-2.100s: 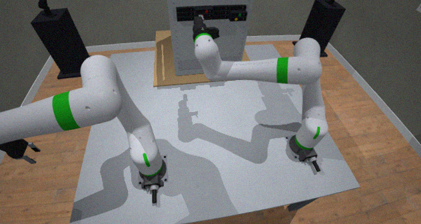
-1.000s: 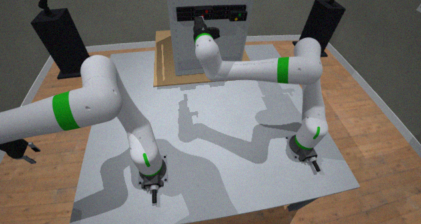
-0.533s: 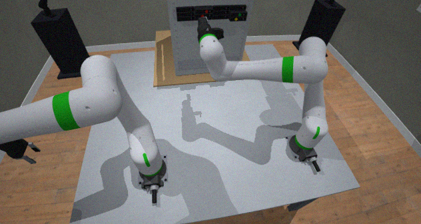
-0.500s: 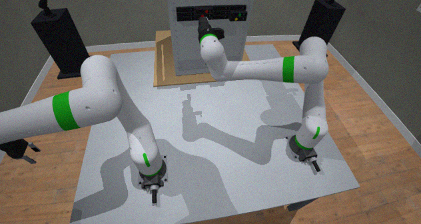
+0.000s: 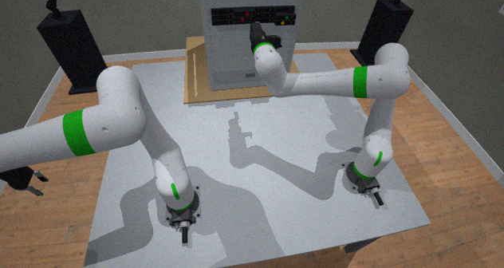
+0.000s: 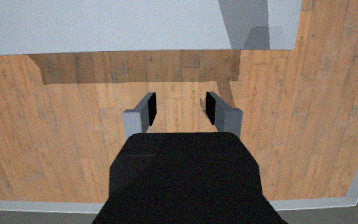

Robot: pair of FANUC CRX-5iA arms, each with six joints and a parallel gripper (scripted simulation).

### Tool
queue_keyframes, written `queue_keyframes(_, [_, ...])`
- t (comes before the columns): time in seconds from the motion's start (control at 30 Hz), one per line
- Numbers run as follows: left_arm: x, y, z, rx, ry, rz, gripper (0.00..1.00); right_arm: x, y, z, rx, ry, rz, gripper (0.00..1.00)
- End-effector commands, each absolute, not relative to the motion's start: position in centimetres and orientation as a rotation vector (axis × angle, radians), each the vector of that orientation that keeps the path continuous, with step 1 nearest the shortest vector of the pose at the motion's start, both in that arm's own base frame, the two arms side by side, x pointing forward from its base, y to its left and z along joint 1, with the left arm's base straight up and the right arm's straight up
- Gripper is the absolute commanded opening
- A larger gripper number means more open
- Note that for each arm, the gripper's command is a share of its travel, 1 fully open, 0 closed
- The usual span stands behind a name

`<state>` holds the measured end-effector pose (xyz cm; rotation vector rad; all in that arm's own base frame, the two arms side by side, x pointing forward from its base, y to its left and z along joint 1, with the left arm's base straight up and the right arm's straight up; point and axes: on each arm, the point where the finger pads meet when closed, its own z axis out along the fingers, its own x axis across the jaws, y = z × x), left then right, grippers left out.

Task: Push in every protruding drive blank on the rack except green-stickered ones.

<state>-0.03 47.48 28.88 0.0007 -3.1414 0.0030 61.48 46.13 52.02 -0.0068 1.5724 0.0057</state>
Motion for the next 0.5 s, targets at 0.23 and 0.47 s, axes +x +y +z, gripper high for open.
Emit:
queue_keyframes(0.23, [0.0, 47.5, 29.0, 0.001, -3.142, 0.0, 1.0, 61.1, 39.6, 51.0, -0.006, 1.57, 0.008, 0.0])
queue_keyframes(0.47, [0.0, 47.5, 29.0, 0.001, -3.142, 0.0, 1.0, 60.9, 36.4, 50.4, -0.006, 1.57, 0.008, 0.0])
